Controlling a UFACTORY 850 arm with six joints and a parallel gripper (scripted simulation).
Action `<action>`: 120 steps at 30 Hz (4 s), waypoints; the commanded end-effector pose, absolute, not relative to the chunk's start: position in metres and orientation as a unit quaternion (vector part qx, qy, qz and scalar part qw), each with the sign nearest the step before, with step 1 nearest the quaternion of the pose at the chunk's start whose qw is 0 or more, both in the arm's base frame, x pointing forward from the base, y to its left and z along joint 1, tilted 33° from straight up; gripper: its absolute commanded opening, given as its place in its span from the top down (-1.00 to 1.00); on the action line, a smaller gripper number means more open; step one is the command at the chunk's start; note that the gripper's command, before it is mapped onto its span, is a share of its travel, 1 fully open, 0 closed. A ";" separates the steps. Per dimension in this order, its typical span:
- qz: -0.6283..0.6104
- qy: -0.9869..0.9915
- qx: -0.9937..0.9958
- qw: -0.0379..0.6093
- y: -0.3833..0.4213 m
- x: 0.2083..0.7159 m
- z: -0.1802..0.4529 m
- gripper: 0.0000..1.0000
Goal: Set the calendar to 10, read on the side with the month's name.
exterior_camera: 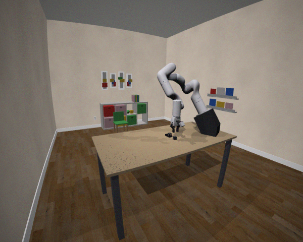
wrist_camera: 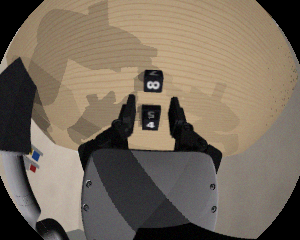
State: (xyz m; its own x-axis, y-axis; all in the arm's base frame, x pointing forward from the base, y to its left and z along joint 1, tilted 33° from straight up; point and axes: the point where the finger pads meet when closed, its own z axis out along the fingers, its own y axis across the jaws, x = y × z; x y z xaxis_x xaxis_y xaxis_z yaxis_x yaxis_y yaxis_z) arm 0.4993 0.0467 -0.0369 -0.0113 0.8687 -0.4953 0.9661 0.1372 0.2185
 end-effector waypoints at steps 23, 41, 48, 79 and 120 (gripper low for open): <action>-0.091 0.705 0.650 0.267 0.031 0.508 -0.065 0.01; -0.091 0.705 0.650 0.267 0.027 0.511 -0.072 0.01; -0.091 0.705 0.650 0.267 0.027 0.511 -0.072 0.01; -0.091 0.705 0.650 0.267 0.027 0.511 -0.072 0.01; -0.091 0.705 0.650 0.267 0.027 0.511 -0.072 0.01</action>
